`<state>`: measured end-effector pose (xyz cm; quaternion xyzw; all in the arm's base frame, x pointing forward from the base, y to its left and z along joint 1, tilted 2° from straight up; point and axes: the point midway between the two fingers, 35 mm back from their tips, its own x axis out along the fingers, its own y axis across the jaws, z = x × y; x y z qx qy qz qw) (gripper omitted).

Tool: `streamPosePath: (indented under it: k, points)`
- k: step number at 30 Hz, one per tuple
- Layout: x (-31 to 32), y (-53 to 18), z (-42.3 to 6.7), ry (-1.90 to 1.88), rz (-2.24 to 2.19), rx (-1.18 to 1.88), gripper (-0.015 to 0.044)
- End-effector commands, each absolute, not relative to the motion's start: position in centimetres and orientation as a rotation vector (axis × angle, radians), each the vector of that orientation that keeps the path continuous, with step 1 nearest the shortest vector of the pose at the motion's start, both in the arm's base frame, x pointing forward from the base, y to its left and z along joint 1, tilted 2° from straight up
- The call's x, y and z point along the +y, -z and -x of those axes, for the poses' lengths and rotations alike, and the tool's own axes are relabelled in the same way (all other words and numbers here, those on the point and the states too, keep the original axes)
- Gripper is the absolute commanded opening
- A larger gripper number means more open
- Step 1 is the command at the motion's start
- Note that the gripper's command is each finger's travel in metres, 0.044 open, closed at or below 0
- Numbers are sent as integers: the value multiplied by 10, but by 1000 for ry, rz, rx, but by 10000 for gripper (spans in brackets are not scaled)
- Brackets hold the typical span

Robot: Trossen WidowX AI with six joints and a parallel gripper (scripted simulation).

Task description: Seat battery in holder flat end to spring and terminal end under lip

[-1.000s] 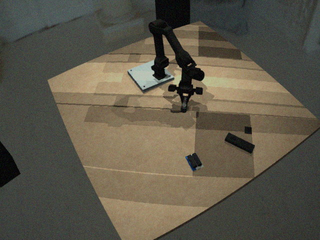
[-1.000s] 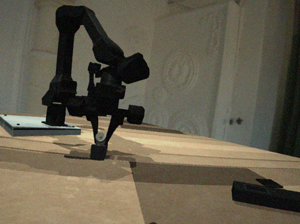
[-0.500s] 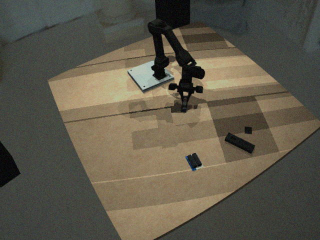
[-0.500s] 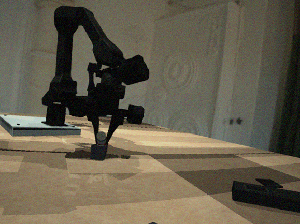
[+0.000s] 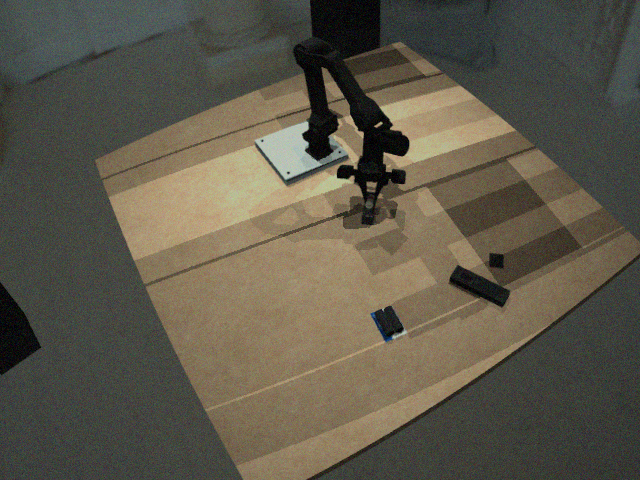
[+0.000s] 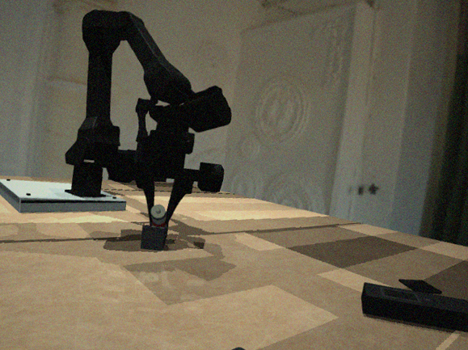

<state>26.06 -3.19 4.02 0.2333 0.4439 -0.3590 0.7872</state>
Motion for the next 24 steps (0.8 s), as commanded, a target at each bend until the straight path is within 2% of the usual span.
streamPosePath:
  k: [1,24]
  points:
    - [-31,-36,-258,767,-505,1006,70]
    - [-37,-30,-263,739,-559,1208,70]
